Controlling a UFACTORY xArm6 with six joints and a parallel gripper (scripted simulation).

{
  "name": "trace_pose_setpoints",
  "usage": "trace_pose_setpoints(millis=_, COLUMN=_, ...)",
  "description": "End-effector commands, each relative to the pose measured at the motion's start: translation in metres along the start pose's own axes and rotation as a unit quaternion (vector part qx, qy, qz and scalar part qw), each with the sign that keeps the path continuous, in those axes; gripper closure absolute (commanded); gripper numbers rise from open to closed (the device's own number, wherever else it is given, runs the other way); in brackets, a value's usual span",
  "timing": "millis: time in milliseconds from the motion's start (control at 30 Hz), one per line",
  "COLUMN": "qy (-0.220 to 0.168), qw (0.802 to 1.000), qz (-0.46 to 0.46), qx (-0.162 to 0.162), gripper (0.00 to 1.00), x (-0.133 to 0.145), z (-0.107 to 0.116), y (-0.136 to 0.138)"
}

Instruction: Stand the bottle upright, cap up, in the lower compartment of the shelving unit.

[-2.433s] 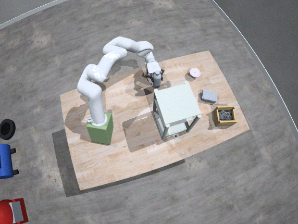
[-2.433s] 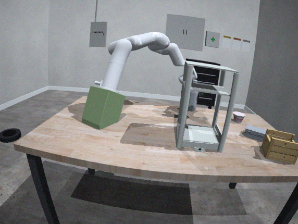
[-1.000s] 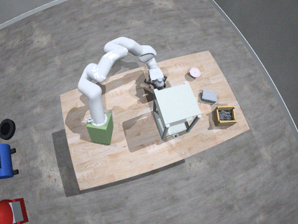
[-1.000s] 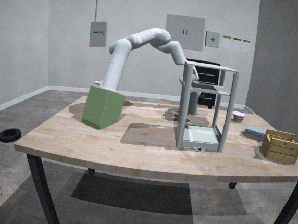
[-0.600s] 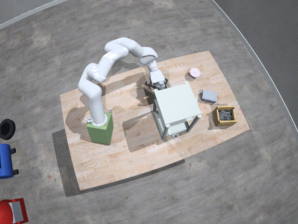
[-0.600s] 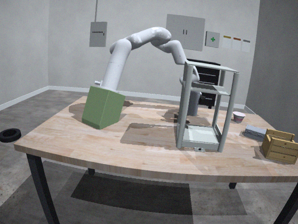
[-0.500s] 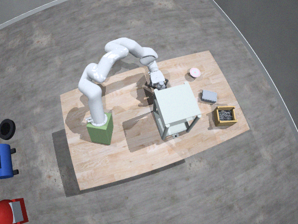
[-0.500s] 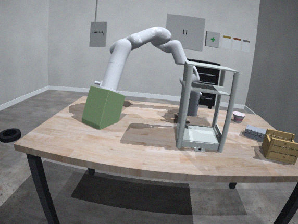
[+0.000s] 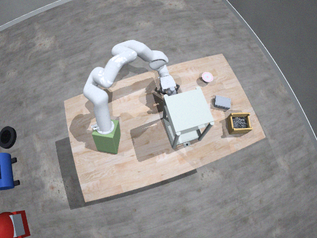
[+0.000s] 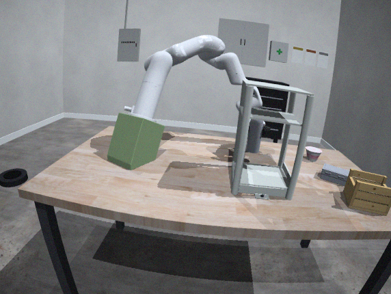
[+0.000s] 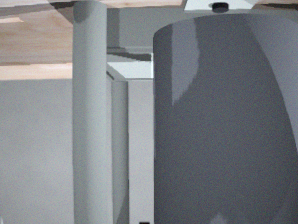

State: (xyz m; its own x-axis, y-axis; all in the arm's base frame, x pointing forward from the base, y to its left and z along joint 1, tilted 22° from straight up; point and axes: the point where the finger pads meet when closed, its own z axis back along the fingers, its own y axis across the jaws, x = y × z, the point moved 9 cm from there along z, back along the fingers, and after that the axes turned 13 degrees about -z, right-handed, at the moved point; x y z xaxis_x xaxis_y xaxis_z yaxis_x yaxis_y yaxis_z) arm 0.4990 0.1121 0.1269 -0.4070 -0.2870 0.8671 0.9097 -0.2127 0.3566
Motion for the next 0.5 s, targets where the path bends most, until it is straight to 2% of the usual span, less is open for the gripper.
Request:
trace_pose_setpoints(millis=0, qy=0.001, qw=1.0, qz=-0.002, qx=0.0, gripper=1.0, x=0.0, z=0.0, y=0.008)
trace_pose_setpoints(millis=467, qy=0.001, qw=1.0, qz=-0.002, qx=0.0, gripper=1.0, x=-0.004, z=0.0, y=0.022)
